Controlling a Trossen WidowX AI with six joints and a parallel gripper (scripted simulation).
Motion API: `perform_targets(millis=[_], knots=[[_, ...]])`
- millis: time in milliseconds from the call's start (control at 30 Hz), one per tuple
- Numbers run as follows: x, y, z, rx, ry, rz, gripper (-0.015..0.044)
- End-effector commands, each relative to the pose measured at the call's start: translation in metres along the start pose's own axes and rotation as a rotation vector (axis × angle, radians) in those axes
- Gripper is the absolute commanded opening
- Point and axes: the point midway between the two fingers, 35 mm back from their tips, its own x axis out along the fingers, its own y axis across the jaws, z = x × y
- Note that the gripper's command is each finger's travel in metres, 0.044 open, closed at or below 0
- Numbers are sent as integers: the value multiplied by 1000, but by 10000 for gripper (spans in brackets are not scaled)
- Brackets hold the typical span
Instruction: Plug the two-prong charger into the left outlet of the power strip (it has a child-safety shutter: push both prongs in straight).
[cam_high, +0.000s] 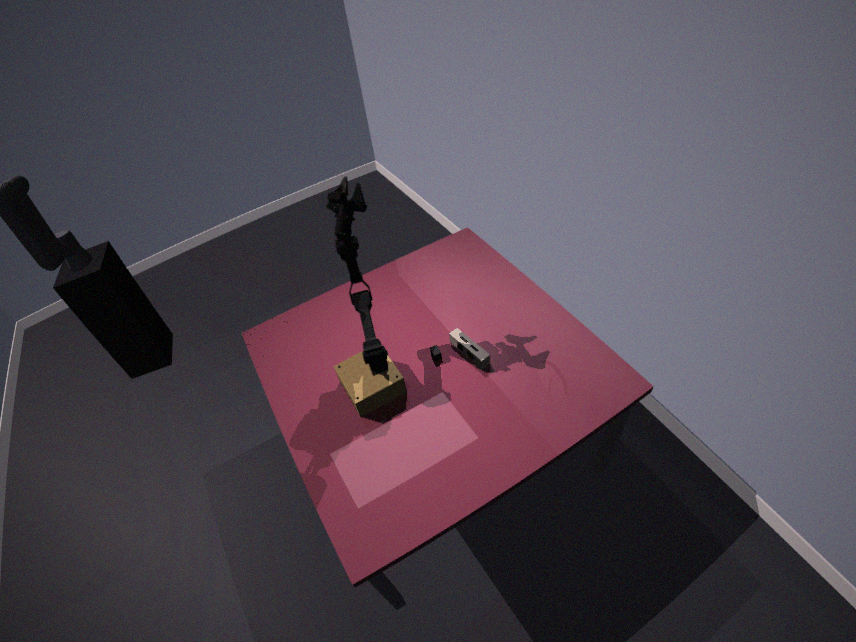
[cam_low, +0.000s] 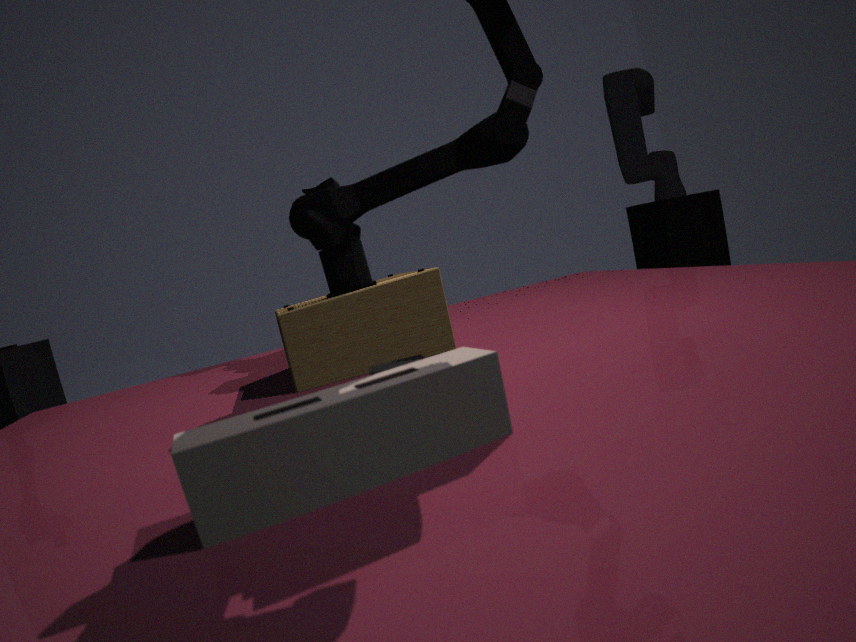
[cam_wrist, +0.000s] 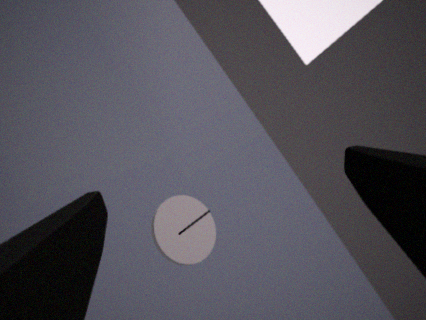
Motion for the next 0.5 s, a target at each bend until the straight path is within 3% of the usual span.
perform_targets(millis=[0,467], knots=[[-12,-50,-5,15,2,-110,440],[-59,-176,-48,73,76,-389,440]])
